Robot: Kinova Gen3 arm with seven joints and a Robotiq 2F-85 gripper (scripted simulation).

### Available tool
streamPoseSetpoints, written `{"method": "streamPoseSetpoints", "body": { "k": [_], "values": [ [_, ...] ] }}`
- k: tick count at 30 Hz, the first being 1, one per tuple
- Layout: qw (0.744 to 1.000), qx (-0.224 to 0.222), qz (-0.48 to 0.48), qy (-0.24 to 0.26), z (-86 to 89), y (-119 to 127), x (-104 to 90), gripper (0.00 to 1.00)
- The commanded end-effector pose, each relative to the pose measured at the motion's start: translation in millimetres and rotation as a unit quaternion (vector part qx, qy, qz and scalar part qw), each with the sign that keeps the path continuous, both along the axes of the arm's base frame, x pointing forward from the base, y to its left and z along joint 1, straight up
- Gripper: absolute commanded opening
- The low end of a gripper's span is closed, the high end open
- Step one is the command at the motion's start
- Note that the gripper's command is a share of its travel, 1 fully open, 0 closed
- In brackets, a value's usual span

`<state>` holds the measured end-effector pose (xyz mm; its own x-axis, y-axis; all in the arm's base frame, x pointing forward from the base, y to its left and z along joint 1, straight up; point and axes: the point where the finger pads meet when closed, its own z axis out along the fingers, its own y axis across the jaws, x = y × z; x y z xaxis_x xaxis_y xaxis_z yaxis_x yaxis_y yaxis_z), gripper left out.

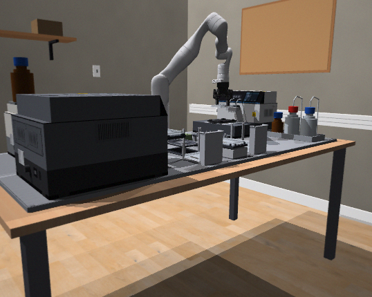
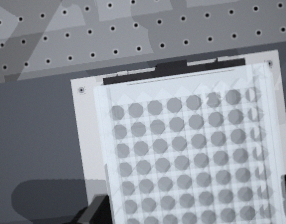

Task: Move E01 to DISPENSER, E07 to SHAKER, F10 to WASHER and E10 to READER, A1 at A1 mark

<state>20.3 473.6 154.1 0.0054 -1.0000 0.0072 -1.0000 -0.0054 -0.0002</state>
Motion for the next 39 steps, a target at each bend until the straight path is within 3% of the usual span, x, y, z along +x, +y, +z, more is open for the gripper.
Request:
{"method": "streamPoseSetpoints", "body": {
  "k": [1,39],
  "values": [
    [1.000,0.001,0.000,0.000,-2.2,0.3,0.0,0.94],
    [1.000,0.001,0.000,0.000,-47.6,0.0,0.0,0.94]
  ]
}}
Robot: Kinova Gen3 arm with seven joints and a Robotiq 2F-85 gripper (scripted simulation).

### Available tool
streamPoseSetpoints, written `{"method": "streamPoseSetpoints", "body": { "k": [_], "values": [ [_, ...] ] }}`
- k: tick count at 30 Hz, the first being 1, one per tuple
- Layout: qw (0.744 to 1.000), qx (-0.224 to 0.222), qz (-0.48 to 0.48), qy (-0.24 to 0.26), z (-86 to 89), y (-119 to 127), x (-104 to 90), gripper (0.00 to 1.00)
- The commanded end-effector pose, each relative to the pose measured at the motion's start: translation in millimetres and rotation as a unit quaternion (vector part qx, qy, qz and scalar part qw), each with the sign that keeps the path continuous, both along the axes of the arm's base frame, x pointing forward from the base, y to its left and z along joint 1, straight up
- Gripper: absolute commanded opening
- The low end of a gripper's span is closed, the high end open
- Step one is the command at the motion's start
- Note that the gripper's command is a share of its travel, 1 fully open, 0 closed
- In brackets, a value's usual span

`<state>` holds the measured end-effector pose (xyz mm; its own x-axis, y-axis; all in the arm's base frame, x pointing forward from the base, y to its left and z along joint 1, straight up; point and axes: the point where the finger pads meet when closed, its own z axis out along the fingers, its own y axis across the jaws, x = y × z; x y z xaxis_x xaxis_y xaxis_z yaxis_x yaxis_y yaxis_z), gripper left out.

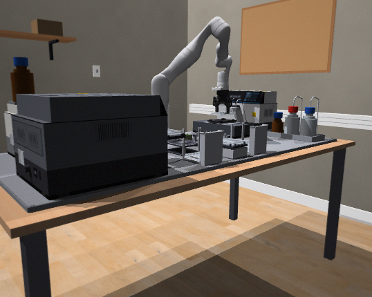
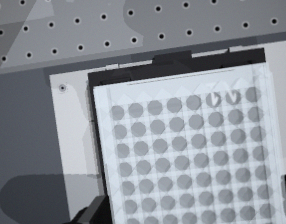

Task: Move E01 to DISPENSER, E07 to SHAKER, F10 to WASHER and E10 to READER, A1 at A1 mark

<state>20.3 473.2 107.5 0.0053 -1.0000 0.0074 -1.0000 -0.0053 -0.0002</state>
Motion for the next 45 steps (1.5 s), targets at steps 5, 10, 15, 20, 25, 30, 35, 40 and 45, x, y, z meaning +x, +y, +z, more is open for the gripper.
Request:
{"method": "streamPoseSetpoints", "body": {
  "k": [5,10,15,20,25,30,35,40,45],
  "values": [
    [1.000,0.001,0.000,0.000,-5.5,0.4,0.0,0.94],
    [1.000,0.001,0.000,0.000,-5.5,0.4,0.0,0.94],
    [1.000,0.001,0.000,0.000,-5.5,0.4,0.0,0.94],
    [1.000,0.001,0.000,0.000,-5.5,0.4,0.0,0.94],
    [1.000,0.001,0.000,0.000,-10.8,0.4,0.0,0.94],
    [1.000,0.001,0.000,0.000,-14.7,0.3,0.0,0.94],
    [1.000,0.001,0.000,0.000,-21.5,0.3,0.0,0.94],
    [1.000,0.001,0.000,0.000,-23.6,0.3,0.0,0.94],
    [1.000,0.001,0.000,0.000,-23.6,0.3,0.0,0.94]
  ]
}}
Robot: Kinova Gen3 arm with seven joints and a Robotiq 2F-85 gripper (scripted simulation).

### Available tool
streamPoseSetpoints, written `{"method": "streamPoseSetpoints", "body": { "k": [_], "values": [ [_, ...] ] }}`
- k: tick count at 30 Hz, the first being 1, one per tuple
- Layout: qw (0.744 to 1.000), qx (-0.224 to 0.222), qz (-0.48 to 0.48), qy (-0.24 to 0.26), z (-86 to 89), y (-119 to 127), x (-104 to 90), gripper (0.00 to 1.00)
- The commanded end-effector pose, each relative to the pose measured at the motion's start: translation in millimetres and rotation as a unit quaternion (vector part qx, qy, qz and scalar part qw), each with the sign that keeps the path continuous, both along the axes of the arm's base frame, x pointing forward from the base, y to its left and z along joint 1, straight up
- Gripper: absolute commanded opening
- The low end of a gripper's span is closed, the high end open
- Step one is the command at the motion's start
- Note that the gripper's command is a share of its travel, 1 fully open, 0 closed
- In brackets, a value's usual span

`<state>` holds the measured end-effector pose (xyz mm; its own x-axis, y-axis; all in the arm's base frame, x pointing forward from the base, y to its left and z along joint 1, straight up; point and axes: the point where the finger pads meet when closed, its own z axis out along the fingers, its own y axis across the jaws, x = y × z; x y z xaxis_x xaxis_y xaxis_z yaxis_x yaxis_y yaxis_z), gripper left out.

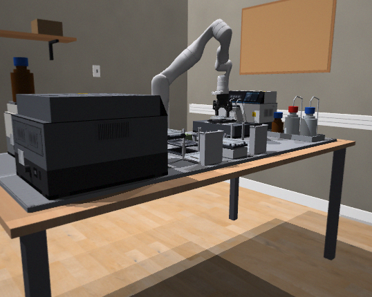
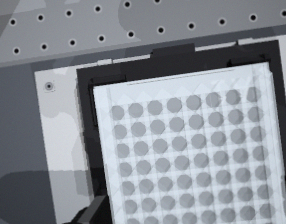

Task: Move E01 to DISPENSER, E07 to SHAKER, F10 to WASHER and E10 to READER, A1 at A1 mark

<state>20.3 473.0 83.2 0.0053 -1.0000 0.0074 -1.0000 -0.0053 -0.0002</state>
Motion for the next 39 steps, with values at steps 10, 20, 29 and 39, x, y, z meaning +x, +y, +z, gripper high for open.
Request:
{"method": "streamPoseSetpoints", "body": {
  "k": [10,20,29,39],
  "values": [
    [1.000,0.001,0.000,0.000,0.7,0.4,0.0,0.94],
    [1.000,0.001,0.000,0.000,0.8,0.5,-0.1,0.94],
    [1.000,0.001,0.000,0.000,-0.1,0.4,0.0,0.94],
    [1.000,0.001,0.000,0.000,-2.8,0.4,0.0,0.94]
  ]
}}
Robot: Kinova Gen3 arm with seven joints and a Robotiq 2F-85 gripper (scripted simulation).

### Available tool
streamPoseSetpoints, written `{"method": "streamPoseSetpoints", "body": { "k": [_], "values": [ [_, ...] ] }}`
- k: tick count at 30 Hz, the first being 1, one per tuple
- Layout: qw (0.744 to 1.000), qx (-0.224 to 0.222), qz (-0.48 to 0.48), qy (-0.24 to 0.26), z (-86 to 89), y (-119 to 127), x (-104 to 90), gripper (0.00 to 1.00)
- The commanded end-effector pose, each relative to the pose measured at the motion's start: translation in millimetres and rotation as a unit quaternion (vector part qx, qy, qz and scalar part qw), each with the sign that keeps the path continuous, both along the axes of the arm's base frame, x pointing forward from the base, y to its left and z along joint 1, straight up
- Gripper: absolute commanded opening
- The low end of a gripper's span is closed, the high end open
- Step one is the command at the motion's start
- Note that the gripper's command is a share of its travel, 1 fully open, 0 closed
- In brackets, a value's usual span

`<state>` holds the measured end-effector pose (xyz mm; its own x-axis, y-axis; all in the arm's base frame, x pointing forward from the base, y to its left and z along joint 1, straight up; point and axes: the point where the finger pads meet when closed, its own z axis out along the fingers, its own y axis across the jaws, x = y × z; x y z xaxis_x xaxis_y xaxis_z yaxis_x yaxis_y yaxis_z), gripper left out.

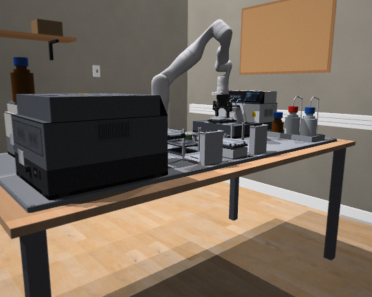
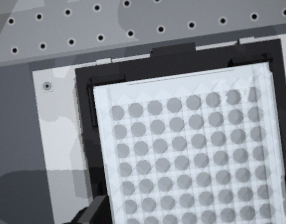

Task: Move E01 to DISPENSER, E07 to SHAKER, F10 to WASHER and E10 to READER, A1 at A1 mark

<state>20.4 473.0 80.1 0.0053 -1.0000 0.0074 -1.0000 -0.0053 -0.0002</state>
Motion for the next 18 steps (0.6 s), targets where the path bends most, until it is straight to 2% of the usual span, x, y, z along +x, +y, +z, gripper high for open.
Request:
{"method": "streamPoseSetpoints", "body": {
  "k": [1,18],
  "values": [
    [1.000,0.001,0.000,0.000,0.0,0.4,0.0,0.94],
    [1.000,0.001,0.000,0.000,-5.0,0.4,0.0,0.94]
  ]
}}
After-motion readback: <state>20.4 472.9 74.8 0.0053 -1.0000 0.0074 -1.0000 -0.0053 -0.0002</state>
